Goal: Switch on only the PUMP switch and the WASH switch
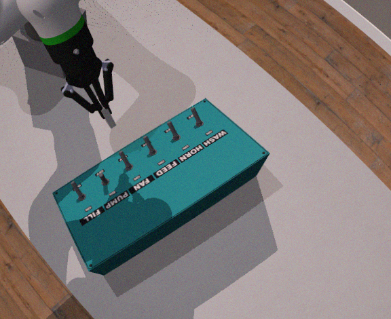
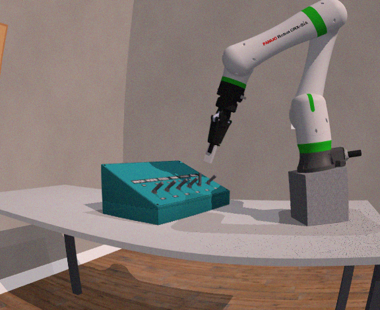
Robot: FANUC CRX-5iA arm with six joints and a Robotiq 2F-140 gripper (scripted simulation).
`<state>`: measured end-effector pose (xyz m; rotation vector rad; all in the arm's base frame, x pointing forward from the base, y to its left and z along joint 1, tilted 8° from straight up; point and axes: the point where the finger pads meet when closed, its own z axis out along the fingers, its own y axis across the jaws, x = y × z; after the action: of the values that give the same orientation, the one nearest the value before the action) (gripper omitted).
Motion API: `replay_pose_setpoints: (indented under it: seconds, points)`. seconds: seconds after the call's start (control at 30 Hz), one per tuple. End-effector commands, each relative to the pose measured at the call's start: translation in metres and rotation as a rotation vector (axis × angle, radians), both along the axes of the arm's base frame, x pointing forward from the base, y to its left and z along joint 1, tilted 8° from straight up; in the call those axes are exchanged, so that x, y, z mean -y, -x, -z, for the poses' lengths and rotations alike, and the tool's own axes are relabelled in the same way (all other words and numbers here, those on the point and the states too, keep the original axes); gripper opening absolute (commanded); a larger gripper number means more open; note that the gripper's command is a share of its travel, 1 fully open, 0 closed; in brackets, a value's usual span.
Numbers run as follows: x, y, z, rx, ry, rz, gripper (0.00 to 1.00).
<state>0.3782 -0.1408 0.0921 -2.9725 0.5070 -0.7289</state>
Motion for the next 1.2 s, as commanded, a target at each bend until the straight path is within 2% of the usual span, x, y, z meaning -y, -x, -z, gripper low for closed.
replay_pose_setpoints:
  seconds: [0.0,0.03,0.07,0.1,0.13,0.17,0.2,0.23,0.33,0.4,0.5,0.6,1.17]
  points:
    - [-0.054,-0.018,0.001,-0.028,0.046,0.034,0.00]
    - [-0.054,-0.018,0.001,-0.028,0.046,0.034,0.00]
    - [-0.071,-0.023,0.000,-0.025,0.052,0.036,0.00]
    - [-0.071,-0.023,0.000,-0.025,0.052,0.036,0.00]
    - [-0.089,-0.028,-0.002,-0.018,0.058,0.037,0.00]
    - [-0.089,-0.028,-0.002,-0.018,0.058,0.037,0.00]
    - [-0.107,-0.032,-0.004,-0.008,0.063,0.038,0.00]
    - [-0.107,-0.032,-0.004,-0.008,0.063,0.038,0.00]
    - [-0.140,-0.037,-0.009,0.018,0.068,0.038,0.00]
    - [-0.140,-0.037,-0.009,0.018,0.068,0.038,0.00]
    - [-0.178,-0.041,-0.015,0.057,0.066,0.035,0.00]
    - [-0.197,-0.042,-0.018,0.079,0.062,0.032,0.00]
    - [-0.201,-0.042,-0.019,0.083,0.061,0.031,0.00]
